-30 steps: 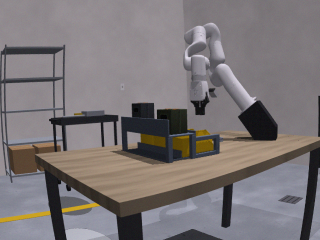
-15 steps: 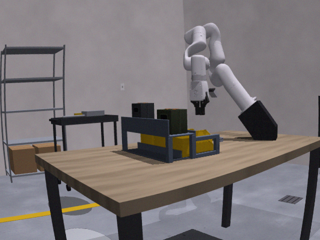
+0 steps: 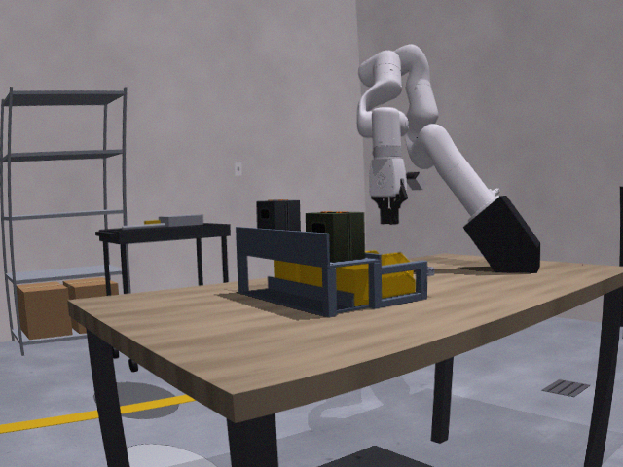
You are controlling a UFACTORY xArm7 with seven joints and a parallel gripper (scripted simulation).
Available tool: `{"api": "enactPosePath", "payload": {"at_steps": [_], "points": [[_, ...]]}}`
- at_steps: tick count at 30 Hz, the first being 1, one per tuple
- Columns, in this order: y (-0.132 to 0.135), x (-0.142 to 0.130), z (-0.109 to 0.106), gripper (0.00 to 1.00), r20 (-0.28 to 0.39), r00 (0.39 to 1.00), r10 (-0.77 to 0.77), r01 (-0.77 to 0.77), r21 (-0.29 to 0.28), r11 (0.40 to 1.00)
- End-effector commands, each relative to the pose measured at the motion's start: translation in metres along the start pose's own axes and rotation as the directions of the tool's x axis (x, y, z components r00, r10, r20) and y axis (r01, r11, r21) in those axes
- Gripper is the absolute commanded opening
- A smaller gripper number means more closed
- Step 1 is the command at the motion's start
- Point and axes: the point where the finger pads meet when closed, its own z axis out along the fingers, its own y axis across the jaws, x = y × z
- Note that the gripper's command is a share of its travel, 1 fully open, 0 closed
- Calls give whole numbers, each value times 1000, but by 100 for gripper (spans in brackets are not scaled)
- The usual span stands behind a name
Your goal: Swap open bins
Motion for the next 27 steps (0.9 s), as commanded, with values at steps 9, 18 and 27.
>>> {"api": "enactPosePath", "payload": {"at_steps": [9,18,27], "points": [[0,-1,13,26,3,1000,0,0,0,1000],[0,-1,27,26,3,1000,0,0,0,1000],[0,-2,46,26,3,1000,0,0,0,1000]]}}
